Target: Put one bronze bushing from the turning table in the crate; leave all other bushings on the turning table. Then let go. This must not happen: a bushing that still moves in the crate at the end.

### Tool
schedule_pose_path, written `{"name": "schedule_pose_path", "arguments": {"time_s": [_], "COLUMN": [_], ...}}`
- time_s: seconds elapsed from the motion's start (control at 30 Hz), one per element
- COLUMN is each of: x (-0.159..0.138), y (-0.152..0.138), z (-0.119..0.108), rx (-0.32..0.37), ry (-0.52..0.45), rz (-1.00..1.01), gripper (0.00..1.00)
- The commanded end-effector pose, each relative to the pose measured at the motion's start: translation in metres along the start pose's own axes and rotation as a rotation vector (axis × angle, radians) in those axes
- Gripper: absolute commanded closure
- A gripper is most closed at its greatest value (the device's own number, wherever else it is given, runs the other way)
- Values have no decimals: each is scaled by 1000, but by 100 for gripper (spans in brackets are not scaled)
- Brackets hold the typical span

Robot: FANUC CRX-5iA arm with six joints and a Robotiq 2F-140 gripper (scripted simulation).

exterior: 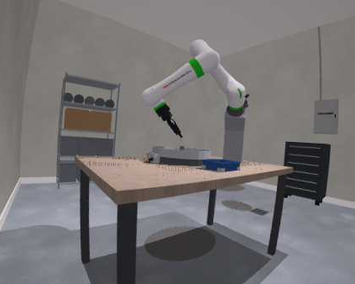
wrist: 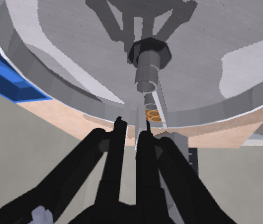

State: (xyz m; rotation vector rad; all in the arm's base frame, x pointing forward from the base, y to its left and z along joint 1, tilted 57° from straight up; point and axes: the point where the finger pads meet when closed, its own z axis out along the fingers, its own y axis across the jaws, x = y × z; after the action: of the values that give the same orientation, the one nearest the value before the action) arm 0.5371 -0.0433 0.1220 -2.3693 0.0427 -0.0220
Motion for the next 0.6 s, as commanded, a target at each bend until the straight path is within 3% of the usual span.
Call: {"name": "schedule_pose_path", "arguments": {"time_s": [0.0,0.07,0.43,0.57], "x": [-6,-34,-109,-116], "y": [2,13,40,43], "z": [5,27,91,96], "rx": [0,-1,-1,-2], "ry": [0,-1,0,-1], "rz": [0,0,1,1], "gripper": [94,94,94,94]}}
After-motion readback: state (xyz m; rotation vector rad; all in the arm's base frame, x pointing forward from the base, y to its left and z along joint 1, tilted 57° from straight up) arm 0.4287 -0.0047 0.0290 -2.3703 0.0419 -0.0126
